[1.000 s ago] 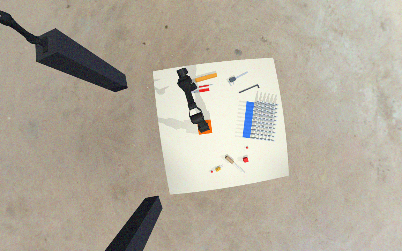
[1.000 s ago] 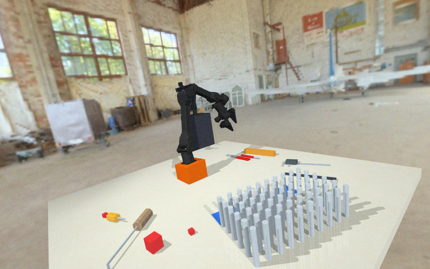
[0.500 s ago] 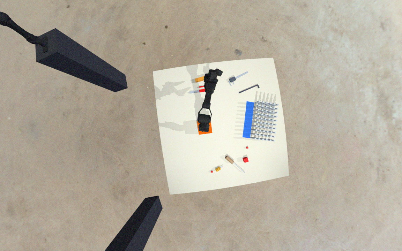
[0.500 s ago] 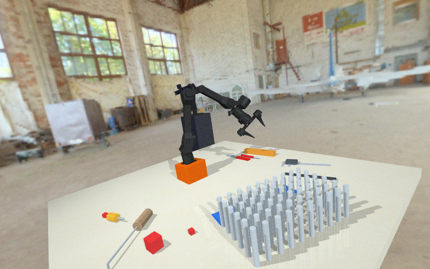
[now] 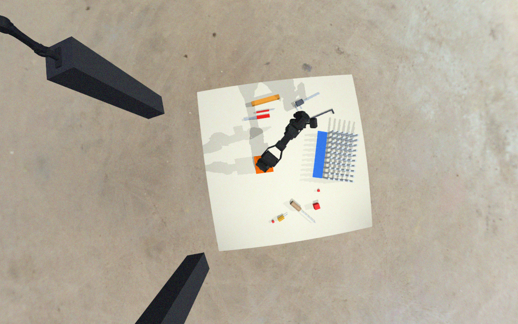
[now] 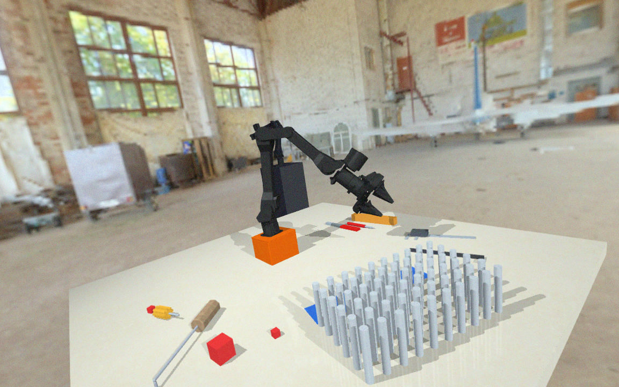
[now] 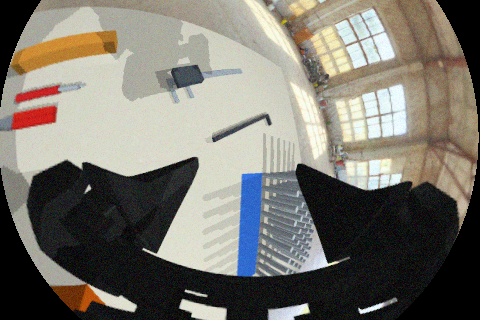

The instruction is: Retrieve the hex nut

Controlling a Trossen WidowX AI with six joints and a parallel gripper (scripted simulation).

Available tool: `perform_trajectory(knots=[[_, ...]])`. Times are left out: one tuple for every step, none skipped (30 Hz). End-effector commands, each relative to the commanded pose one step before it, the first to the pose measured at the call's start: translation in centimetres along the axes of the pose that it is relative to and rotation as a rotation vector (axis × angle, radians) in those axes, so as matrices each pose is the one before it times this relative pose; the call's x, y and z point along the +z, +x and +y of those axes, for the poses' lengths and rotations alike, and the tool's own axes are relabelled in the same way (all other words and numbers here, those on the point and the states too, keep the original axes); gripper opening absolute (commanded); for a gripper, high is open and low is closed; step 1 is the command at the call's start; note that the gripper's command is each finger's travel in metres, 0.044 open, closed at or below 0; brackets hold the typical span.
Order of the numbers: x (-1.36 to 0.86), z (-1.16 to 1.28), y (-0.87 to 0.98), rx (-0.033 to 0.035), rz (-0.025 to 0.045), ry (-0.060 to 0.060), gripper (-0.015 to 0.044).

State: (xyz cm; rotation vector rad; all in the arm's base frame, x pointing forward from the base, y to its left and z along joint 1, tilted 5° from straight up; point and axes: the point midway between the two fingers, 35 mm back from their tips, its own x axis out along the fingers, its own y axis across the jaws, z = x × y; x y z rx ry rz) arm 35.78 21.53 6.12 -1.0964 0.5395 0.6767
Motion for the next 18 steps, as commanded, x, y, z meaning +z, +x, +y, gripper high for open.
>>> perform_trajectory(knots=[[-6.526,-3.512,0.587,-0.12597,0.06490,0.2928,0.0440],[-1.123,-1.069,0.187,-0.03148,0.01028,0.0633,0.0440],[-1.090,-1.117,0.174,-0.03237,0.00943,0.0633,0.0440],[-1.058,-1.167,0.161,-0.03336,0.00853,0.0636,0.0440],[-1.020,-1.216,0.147,-0.03429,0.00756,0.0637,0.0440],[-0.971,-1.253,0.132,-0.03489,0.00645,0.0633,0.0440],[-0.920,-1.290,0.116,-0.03549,0.00531,0.0629,0.0440],[-0.868,-1.324,0.101,-0.03605,0.00413,0.0625,0.0440],[-0.813,-1.356,0.086,-0.03655,0.00290,0.0621,0.0440],[-0.761,-1.396,0.071,-0.03728,0.00164,0.0621,0.0440],[-0.701,-1.422,0.055,-0.03766,0.00031,0.0617,0.0440],[-0.643,-1.456,0.040,-0.03825,-0.00107,0.0616,0.0440],[-0.585,-1.493,0.024,-0.03891,-0.00252,0.0617,0.0440],[-0.405,-1.190,0.012,-0.03076,-0.00302,0.0482,0.0440],[-0.192,-0.641,0.007,-0.01645,-0.00199,0.0256,0.0440],[-0.051,-0.183,0.003,-0.00468,-0.00061,0.0073,0.0440],[0.000,0.000,0.000,0.00000,0.00000,0.0000,0.0440],[0.000,0.000,0.000,0.00000,0.00000,0.0000,0.0440]])
